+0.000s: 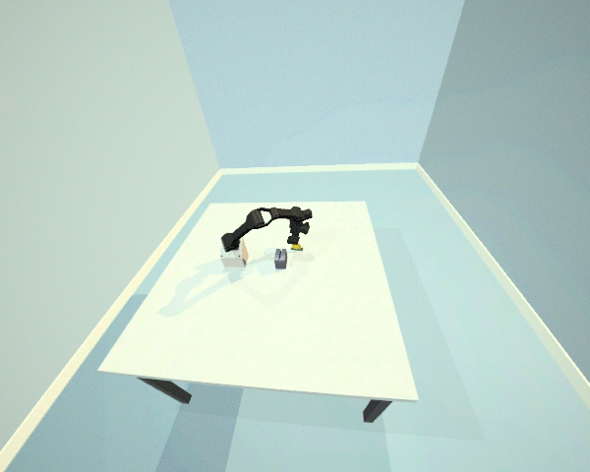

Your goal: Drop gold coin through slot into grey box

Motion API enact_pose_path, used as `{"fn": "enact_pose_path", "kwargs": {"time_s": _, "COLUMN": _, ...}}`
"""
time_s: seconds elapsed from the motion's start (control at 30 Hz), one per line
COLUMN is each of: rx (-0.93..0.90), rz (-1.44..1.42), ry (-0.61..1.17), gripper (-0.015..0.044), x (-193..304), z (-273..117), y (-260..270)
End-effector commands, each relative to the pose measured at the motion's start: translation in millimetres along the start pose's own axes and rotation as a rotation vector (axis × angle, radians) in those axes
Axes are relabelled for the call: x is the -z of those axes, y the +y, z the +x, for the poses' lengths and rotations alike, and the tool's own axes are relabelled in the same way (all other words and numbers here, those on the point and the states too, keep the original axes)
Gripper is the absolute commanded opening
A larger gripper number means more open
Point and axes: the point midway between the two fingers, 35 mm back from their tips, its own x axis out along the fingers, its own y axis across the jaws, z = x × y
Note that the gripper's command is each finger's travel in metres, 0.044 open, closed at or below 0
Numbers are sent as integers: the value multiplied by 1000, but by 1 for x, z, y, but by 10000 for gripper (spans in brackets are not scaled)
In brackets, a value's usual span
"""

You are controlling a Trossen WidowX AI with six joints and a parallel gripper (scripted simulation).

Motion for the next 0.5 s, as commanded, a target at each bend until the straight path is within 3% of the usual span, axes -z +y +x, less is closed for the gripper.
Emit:
{"fn": "enact_pose_path", "kwargs": {"time_s": 0.0, "rx": 5, "rz": -7, "ry": -2, "gripper": 161, "x": 0, "z": 7, "y": 0}}
{"fn": "enact_pose_path", "kwargs": {"time_s": 0.47, "rx": 6, "rz": -7, "ry": -2, "gripper": 161, "x": 0, "z": 31, "y": -1}}
